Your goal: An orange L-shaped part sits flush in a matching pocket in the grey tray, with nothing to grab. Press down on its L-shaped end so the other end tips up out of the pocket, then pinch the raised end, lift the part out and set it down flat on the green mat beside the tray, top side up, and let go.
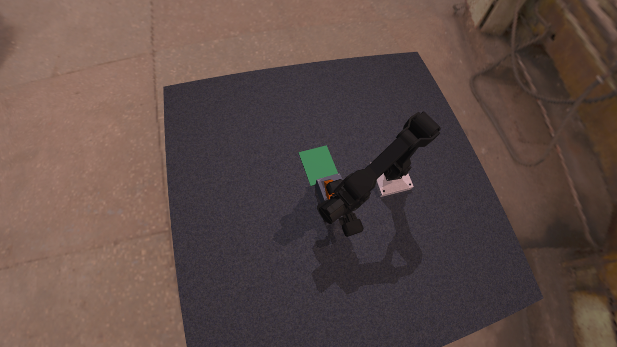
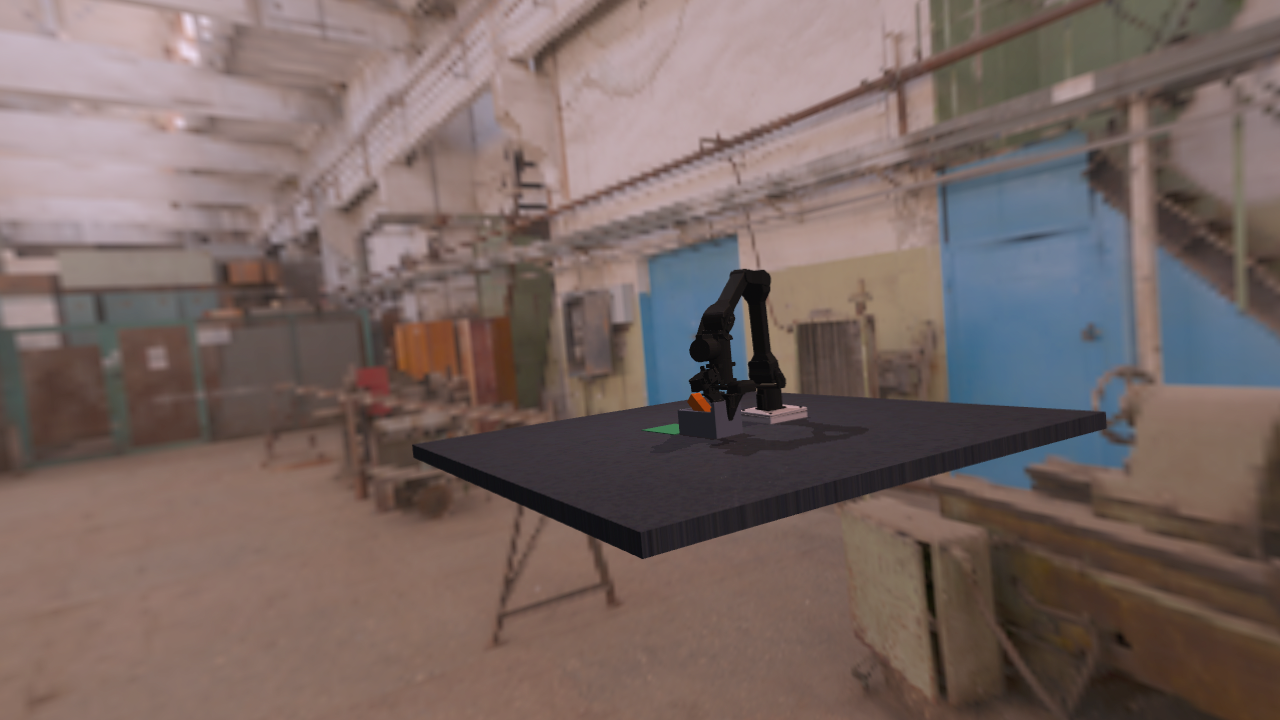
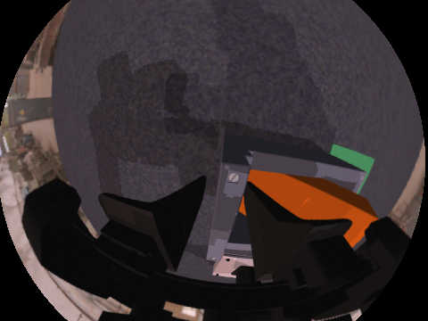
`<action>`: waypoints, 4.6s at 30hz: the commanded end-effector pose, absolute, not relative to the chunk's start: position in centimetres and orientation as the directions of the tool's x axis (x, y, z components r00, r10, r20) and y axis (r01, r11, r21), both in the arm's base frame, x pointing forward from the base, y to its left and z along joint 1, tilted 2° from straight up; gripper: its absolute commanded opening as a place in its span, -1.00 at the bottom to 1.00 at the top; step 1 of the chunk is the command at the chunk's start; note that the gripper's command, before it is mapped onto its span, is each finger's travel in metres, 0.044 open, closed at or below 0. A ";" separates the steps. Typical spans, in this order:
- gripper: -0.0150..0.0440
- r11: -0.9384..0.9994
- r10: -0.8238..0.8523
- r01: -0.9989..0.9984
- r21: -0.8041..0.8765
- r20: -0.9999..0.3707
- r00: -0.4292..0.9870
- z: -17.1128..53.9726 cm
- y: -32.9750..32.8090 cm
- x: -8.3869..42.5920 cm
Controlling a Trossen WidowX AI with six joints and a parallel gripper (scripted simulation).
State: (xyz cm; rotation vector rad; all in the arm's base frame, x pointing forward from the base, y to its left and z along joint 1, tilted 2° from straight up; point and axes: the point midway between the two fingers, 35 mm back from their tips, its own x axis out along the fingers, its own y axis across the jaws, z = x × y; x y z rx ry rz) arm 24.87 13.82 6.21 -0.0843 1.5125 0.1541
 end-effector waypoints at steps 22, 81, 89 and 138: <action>0.12 0.987 0.047 -0.153 0.039 -0.998 0.047 5.8 13.8 24.8; 0.46 0.691 0.035 0.720 0.061 -0.998 0.051 16.5 8.9 26.0; 0.46 0.145 0.029 0.988 0.050 -0.999 0.046 16.5 5.9 26.5; 0.46 0.145 0.029 0.988 0.050 -0.999 0.046 8.6 6.1 26.9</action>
